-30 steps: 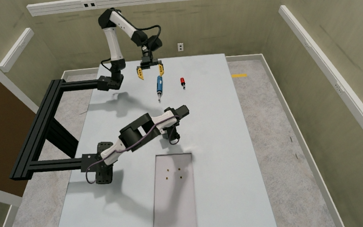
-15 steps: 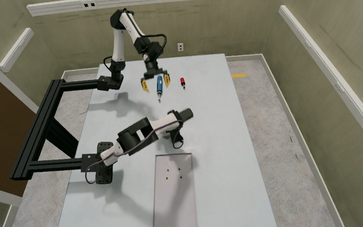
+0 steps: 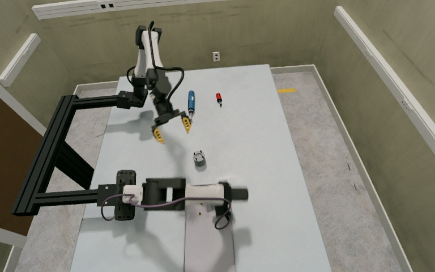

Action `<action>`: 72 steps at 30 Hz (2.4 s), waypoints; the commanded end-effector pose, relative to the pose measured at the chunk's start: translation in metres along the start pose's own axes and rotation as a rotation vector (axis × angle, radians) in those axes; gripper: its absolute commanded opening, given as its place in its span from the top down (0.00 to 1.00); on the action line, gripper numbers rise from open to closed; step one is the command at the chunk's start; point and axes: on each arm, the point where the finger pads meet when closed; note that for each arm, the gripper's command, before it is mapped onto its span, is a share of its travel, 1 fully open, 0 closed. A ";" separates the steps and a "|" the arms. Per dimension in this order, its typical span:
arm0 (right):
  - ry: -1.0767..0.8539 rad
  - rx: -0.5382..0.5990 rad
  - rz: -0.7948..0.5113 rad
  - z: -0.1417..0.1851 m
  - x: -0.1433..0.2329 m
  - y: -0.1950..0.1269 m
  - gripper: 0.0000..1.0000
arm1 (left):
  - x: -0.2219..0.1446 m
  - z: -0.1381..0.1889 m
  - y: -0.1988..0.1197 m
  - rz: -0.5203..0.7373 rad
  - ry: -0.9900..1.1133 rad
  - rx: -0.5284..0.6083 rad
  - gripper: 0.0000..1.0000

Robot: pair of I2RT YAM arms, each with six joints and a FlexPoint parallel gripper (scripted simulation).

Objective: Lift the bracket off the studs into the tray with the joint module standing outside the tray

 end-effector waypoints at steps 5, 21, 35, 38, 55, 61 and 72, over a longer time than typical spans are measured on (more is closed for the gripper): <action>0.005 0.017 -0.098 -0.087 -0.003 -0.056 1.00 | -0.037 -0.020 0.020 -0.056 -0.029 -0.006 0.00; 0.092 -0.012 -0.128 -0.142 -0.024 -0.073 1.00 | -0.042 -0.015 0.027 -0.049 -0.019 0.008 0.00; 0.094 -0.012 -0.112 -0.140 -0.015 -0.079 1.00 | -0.042 -0.015 0.027 -0.048 -0.019 0.007 0.00; 0.087 -0.017 -0.127 -0.144 -0.019 -0.074 1.00 | -0.038 -0.011 0.029 -0.054 -0.024 0.018 0.00; 0.090 -0.016 -0.135 -0.152 -0.021 -0.056 0.78 | -0.040 -0.009 0.040 -0.047 -0.020 0.003 0.00; 0.089 -0.021 -0.138 -0.154 -0.023 -0.086 0.33 | -0.040 -0.006 0.045 -0.047 -0.021 0.003 0.00; 0.089 -0.027 -0.141 -0.154 -0.028 -0.143 0.03 | -0.040 0.002 0.060 -0.048 -0.020 0.009 0.00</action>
Point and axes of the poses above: on each arm, the point where the finger pads meet when closed, its own y axis out along the fingers, its own x axis across the jaws, z = x × y, and after that the axes turned 4 degrees about y, right-handed
